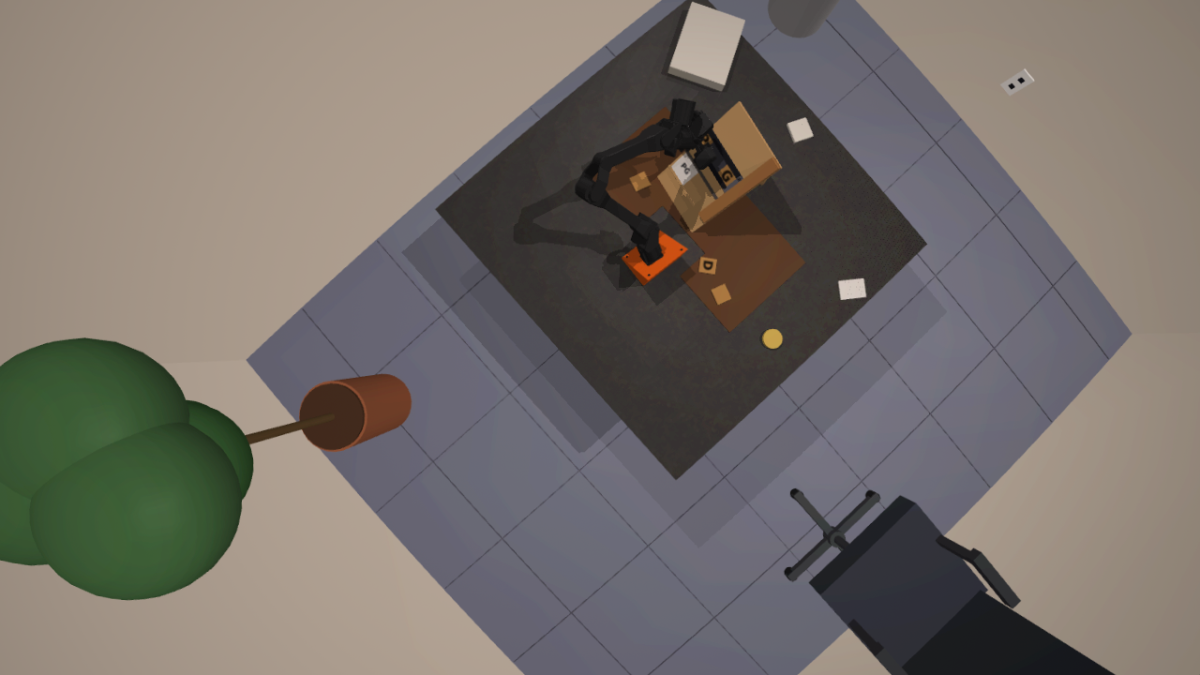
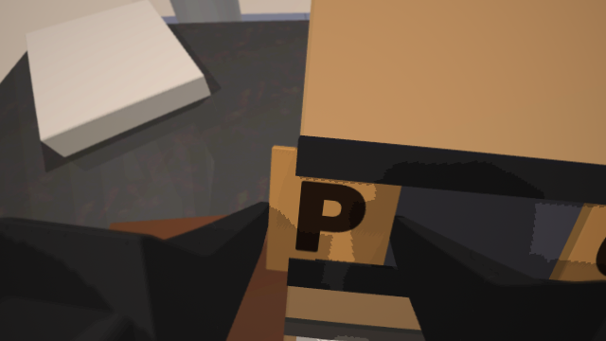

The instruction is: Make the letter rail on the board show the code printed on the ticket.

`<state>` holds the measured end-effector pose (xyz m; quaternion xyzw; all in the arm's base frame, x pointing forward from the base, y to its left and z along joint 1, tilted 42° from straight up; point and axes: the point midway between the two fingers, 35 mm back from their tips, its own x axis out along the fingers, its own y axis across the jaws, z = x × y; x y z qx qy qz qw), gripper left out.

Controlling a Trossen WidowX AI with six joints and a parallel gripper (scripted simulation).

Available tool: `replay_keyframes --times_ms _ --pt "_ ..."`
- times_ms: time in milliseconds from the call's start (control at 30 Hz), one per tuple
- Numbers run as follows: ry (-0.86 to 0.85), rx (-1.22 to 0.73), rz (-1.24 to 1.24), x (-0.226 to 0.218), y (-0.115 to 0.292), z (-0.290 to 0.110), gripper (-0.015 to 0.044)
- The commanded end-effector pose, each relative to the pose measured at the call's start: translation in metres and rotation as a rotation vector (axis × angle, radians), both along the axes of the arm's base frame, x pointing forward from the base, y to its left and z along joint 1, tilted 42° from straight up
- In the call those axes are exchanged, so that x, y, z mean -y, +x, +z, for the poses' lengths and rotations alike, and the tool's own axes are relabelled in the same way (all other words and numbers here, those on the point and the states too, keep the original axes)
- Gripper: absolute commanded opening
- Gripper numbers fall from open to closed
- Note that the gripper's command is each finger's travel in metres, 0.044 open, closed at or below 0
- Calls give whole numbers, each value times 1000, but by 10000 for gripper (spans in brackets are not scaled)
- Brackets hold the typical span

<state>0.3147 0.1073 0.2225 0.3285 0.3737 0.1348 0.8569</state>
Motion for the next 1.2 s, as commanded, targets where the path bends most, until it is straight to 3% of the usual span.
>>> replay_keyframes --times_ms 0,1167 --pt "-1 3 5 1 0 -1 0" --pt "-2 2 5 17 0 -16 0"
